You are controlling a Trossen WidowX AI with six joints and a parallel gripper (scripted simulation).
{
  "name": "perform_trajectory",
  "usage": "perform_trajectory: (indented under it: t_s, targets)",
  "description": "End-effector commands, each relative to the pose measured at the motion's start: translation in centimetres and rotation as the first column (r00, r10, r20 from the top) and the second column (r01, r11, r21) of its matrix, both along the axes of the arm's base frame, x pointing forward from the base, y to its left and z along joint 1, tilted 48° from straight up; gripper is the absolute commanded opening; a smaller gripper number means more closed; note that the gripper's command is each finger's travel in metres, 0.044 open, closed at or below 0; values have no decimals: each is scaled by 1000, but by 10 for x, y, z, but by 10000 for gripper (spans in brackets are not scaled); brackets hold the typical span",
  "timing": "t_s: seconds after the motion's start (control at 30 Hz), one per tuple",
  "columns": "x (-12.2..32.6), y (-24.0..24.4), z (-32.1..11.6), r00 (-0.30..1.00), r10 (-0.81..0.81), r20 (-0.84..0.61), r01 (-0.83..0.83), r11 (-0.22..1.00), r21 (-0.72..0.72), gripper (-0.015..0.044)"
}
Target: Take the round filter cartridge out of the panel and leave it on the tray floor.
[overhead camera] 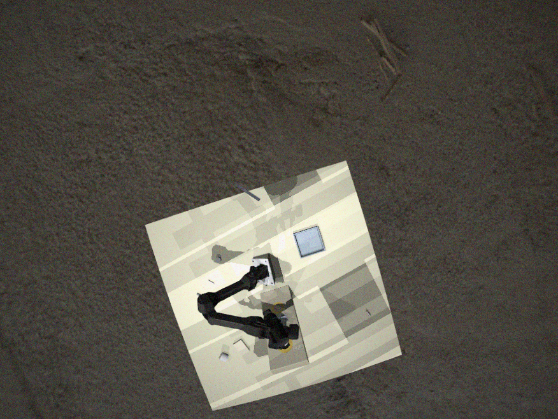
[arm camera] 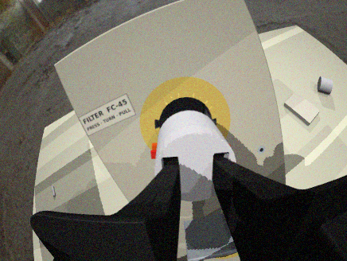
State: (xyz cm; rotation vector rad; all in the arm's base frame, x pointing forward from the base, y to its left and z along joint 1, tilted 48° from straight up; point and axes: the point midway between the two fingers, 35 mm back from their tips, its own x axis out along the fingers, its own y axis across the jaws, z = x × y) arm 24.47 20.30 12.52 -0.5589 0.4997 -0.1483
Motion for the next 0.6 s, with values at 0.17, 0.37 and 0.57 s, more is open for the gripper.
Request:
perform_trajectory:
  t_s: [0.17,0.37,0.57]
  targets:
    - [-6,-13,-8,1000,-2,14,1,1000,16,0]
    - [-13,-28,-20,1000,-2,14,1,1000,15,0]
    - [-21,-43,-32,1000,-2,14,1,1000,15,0]
